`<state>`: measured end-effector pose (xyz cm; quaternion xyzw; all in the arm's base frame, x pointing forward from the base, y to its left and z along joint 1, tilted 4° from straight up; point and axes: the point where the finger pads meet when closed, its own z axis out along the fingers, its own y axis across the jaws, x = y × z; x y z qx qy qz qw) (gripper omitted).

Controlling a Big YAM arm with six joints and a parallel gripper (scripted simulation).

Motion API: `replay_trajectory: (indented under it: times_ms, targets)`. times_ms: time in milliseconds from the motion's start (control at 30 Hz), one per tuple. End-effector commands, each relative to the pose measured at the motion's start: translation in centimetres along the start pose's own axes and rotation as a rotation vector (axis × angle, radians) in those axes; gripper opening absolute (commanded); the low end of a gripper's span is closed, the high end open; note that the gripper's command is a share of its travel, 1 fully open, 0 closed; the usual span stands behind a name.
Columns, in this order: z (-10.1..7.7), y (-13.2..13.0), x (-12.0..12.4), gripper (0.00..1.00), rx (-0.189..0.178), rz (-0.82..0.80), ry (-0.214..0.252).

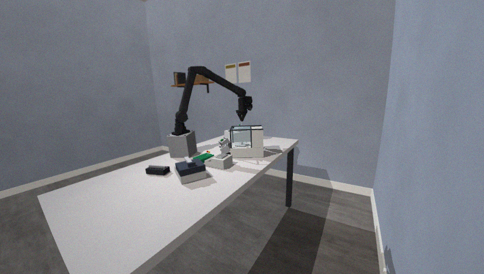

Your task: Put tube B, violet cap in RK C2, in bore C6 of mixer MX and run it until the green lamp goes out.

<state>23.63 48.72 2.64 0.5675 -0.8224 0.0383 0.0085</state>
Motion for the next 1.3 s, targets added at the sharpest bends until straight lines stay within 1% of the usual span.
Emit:
replay_trajectory:
  times_ms: [0, 33, 67, 100, 300, 333, 400, 500, 567, 667, 767, 867, 1267]
  targets:
    - [-2.5, -1.3, 0.2, 0.09, 0.003, 0.049, -0.032]
    - [-3.7, -1.5, -1.1, 0.09, 0.005, 0.051, -0.065]
    - [-4.3, -1.6, -1.7, 0.09, 0.007, 0.052, -0.083]
    - [-4.2, -1.6, -1.7, 0.09, 0.007, 0.053, -0.088]
    - [-2.7, -1.5, 0.1, 0.09, 0.005, 0.048, -0.046]
    - [-2.7, -1.5, 0.1, 0.09, 0.005, 0.047, -0.047]
    - [-3.1, -1.7, -0.6, 0.09, 0.006, 0.046, -0.064]
    - [-3.1, -1.7, -0.5, 0.09, 0.006, 0.044, -0.065]
    - [-2.7, -1.6, 0.0, 0.09, 0.006, 0.041, -0.054]
    - [-3.2, -1.8, -0.5, 0.09, 0.007, 0.038, -0.067]
    - [-2.7, -1.8, 0.1, 0.09, 0.006, 0.034, -0.055]
    - [-3.4, -1.9, -0.5, 0.09, 0.007, 0.034, -0.070]
    - [-3.4, -1.9, -0.5, 0.09, 0.007, 0.034, -0.070]
